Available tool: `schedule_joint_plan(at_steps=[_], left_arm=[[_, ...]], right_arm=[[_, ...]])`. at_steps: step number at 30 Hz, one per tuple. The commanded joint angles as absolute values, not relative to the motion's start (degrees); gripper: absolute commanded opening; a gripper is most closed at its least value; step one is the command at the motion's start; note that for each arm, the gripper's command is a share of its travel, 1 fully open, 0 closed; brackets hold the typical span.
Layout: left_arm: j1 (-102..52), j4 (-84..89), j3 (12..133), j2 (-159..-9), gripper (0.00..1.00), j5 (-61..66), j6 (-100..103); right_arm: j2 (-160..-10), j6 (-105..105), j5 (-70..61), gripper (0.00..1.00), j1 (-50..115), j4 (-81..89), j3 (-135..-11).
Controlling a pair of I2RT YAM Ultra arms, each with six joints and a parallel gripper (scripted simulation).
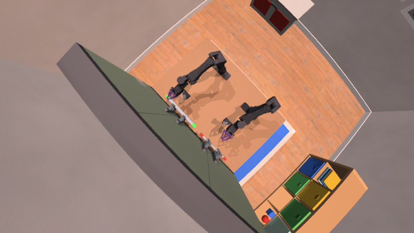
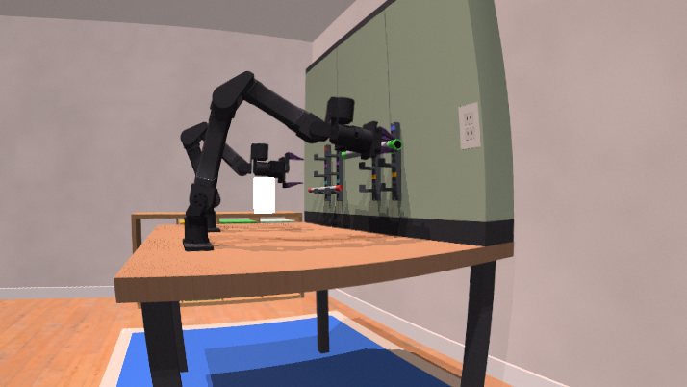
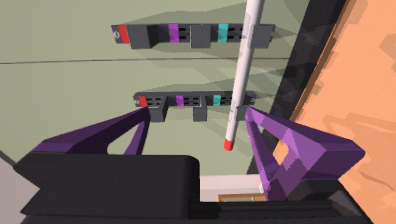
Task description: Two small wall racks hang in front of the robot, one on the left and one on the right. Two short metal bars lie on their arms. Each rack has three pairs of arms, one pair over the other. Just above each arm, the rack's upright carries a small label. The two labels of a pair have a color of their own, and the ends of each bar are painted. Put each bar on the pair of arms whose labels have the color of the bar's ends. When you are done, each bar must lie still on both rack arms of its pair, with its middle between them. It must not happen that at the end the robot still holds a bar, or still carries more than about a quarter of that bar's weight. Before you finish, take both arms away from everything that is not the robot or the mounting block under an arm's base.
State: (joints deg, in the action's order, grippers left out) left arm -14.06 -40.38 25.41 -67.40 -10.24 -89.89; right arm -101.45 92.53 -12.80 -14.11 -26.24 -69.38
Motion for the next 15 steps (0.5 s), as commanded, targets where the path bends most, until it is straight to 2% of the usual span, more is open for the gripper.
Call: schedule_joint_plan(at_steps=[1, 15], left_arm=[[-13.46, -40.53, 25.85, -66.23, 1.0, -10.01, -89.91], [-13.46, -40.53, 25.85, -66.23, 1.0, -10.0, -89.91]], right_arm=[[-101.11, 89.79, -12.52, 0.0, -13.61, -29.51, -73.03], [-103.3, 90.03, -12.39, 0.0, -13.31, -29.1, -75.35]])
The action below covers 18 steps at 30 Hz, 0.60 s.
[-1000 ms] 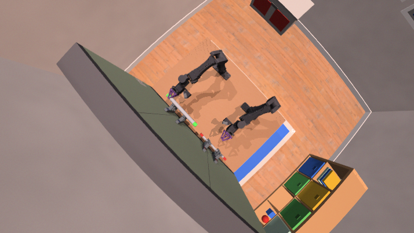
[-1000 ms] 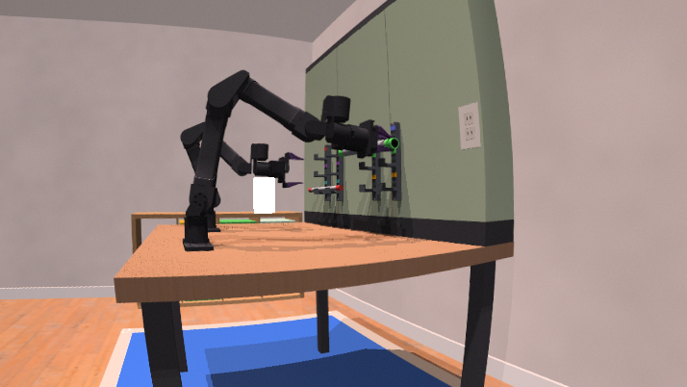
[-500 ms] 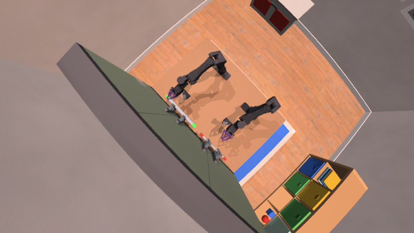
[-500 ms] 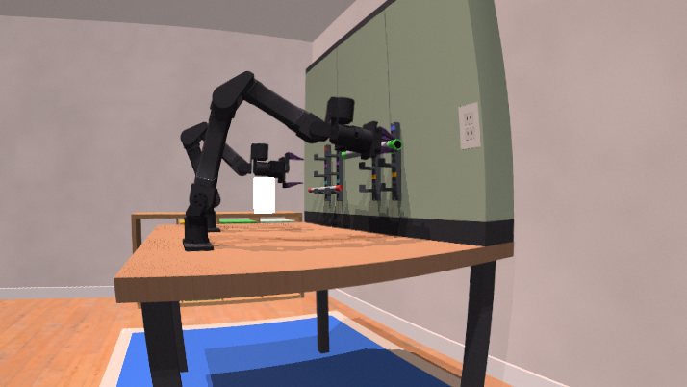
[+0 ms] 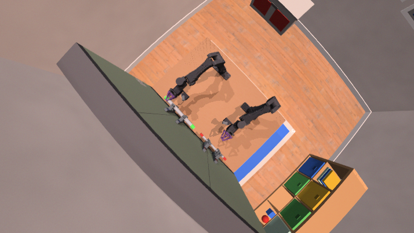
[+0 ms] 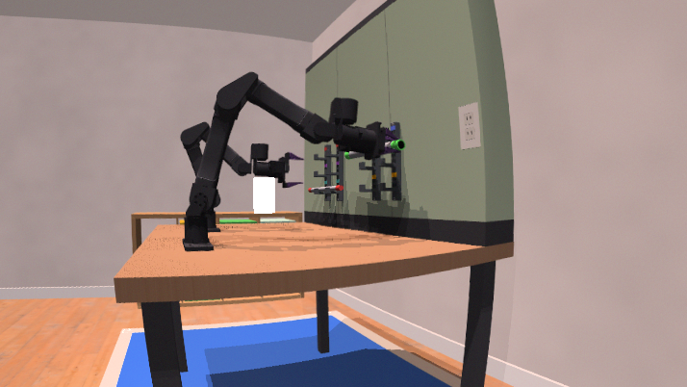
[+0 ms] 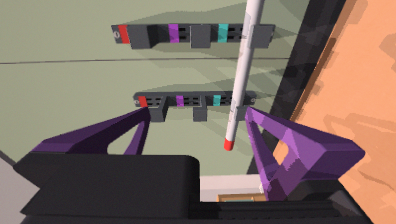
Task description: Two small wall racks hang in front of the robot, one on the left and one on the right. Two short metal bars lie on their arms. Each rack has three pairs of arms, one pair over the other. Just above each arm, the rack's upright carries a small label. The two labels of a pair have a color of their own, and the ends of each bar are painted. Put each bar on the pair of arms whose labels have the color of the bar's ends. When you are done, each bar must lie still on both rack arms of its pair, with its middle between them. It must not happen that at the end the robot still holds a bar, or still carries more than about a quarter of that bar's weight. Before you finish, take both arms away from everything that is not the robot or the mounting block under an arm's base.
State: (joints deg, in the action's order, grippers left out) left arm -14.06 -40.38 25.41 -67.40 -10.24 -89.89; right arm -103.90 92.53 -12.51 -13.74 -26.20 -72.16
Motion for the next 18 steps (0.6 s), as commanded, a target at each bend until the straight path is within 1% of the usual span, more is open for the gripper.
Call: schedule_joint_plan(at_steps=[1, 18], left_arm=[[-13.46, -40.53, 25.85, -66.23, 1.0, -10.0, -89.91], [-13.46, -40.53, 25.85, -66.23, 1.0, -9.99, -89.91]], right_arm=[[-103.44, 90.03, -12.38, 0.0, -13.3, -29.08, -75.52], [-104.95, 90.03, -12.26, 0.0, -12.99, -28.81, -77.2]])
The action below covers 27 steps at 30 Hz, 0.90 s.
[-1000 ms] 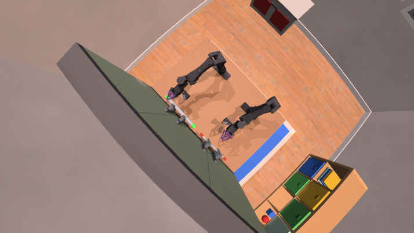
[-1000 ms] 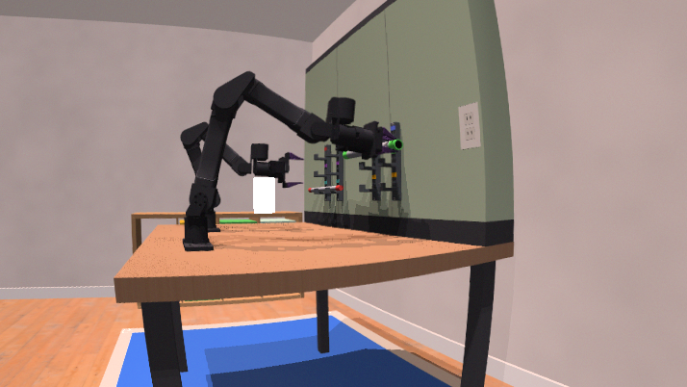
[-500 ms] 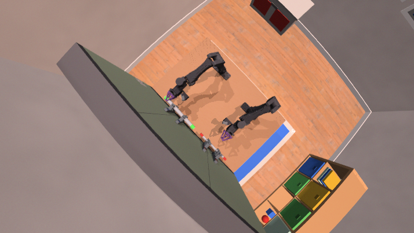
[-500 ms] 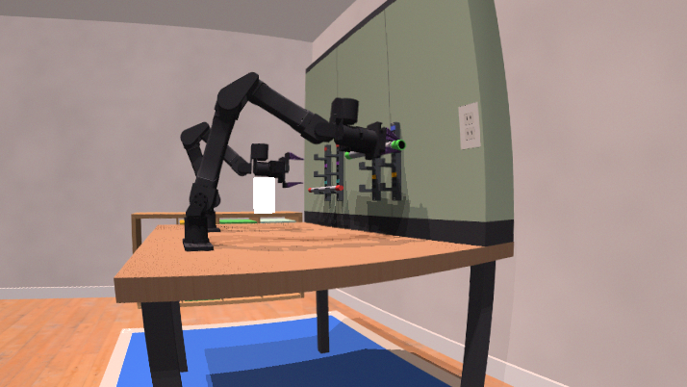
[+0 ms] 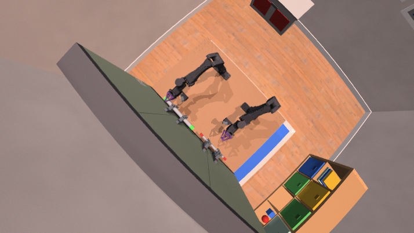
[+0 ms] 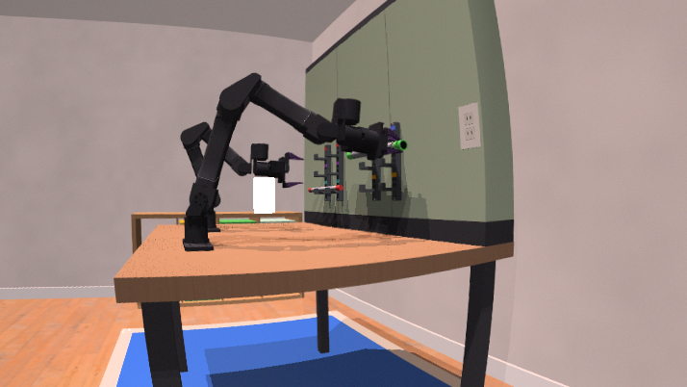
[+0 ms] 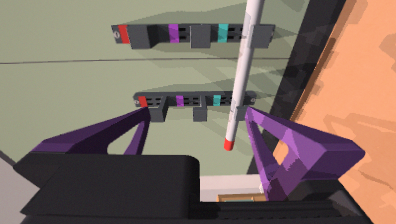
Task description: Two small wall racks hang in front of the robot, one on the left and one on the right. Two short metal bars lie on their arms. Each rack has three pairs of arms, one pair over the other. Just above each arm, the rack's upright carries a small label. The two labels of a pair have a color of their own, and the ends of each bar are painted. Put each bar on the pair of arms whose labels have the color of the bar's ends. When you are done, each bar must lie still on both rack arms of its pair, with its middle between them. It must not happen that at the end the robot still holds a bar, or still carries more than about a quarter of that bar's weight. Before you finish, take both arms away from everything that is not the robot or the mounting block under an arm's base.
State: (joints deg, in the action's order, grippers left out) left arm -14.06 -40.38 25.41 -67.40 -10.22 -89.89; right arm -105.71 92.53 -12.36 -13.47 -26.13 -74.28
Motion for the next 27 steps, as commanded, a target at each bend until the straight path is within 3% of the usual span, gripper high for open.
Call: schedule_joint_plan(at_steps=[1, 27], left_arm=[[-13.46, -40.53, 25.85, -66.23, 1.0, -9.99, -89.91], [-13.46, -40.53, 25.85, -66.23, 1.0, -9.98, -89.91]], right_arm=[[-104.98, 90.03, -12.24, 0.0, -12.98, -28.82, -77.22], [-105.6, 90.07, -12.29, 0.0, -13.02, -30.26, -76.36]])
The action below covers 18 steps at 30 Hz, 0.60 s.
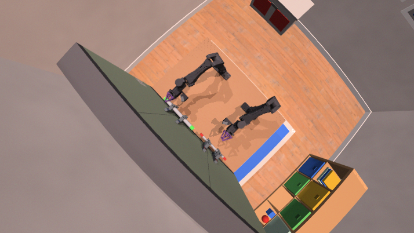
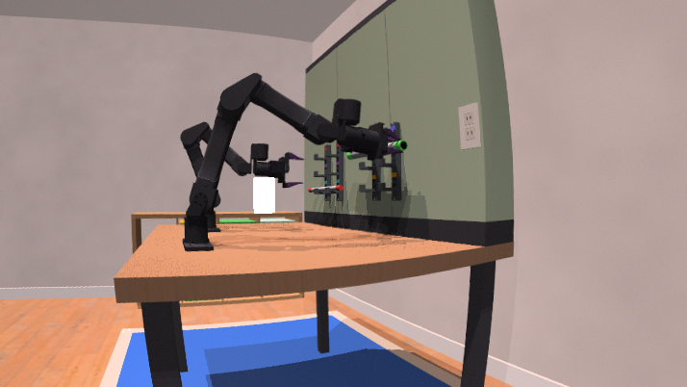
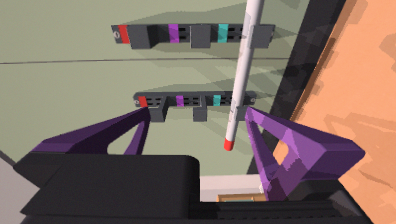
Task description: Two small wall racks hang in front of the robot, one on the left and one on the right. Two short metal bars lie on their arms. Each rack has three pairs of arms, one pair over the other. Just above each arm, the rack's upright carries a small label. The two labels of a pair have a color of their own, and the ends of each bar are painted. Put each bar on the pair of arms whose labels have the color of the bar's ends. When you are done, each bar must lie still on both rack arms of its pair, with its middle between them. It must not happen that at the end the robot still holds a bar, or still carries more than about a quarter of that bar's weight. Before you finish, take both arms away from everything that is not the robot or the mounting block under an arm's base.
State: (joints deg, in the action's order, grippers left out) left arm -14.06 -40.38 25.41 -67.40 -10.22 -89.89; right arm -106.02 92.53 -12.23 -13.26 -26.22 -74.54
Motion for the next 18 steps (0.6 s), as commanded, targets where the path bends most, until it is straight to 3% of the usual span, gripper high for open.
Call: schedule_joint_plan(at_steps=[1, 18], left_arm=[[-13.46, -40.53, 25.85, -66.23, 1.0, -9.98, -89.91], [-13.46, -40.53, 25.85, -66.23, 1.0, -9.97, -89.91]], right_arm=[[-105.6, 90.07, -12.29, 0.0, -13.02, -30.26, -76.36], [-105.8, 90.08, -12.33, 0.0, -13.01, -31.7, -75.47]])
